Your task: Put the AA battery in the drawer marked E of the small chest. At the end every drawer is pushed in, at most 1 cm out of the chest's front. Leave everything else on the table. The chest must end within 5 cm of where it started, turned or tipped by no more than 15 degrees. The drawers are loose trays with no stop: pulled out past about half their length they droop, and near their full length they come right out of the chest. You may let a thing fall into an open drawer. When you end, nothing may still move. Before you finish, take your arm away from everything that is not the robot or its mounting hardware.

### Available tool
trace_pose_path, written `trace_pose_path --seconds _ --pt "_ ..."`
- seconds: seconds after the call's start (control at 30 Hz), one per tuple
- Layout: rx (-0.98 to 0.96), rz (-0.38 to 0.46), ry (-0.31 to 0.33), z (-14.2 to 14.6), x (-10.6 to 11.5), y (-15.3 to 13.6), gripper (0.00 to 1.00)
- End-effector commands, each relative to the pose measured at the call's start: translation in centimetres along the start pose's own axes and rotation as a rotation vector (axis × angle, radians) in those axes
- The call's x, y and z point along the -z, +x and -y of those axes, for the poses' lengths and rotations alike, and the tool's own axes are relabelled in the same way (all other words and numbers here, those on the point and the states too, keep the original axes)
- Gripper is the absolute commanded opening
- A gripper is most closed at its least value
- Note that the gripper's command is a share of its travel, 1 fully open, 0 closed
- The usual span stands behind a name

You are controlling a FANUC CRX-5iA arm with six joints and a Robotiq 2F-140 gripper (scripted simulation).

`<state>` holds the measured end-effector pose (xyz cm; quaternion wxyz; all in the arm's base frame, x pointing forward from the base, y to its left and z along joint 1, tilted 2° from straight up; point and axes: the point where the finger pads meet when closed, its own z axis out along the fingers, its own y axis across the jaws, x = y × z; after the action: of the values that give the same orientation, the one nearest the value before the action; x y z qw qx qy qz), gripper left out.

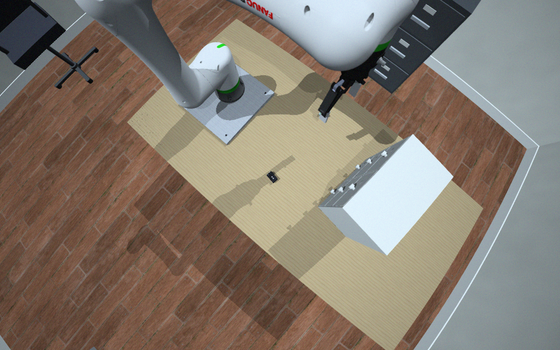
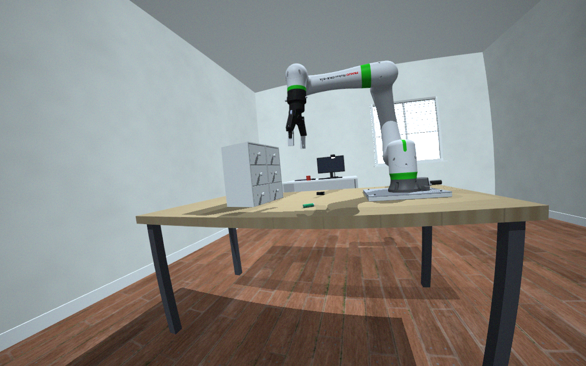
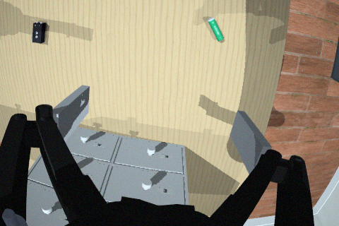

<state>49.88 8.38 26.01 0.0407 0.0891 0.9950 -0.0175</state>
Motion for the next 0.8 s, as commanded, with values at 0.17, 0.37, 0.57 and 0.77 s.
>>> trace_pose_path --seconds 0.17,0.37,0.57,0.77 --pt "0.000 0.204 -0.001 0.0 -1.8 -1.6 1.00" --pt "0.000 0.347 -0.001 0.0 -3.1 -2.6 1.00" --pt "-0.001 0.593 -0.001 0.0 -5.2 -4.5 1.00" --pt "-0.001 0.836 0.000 0.0 -7.4 -6.4 1.00"
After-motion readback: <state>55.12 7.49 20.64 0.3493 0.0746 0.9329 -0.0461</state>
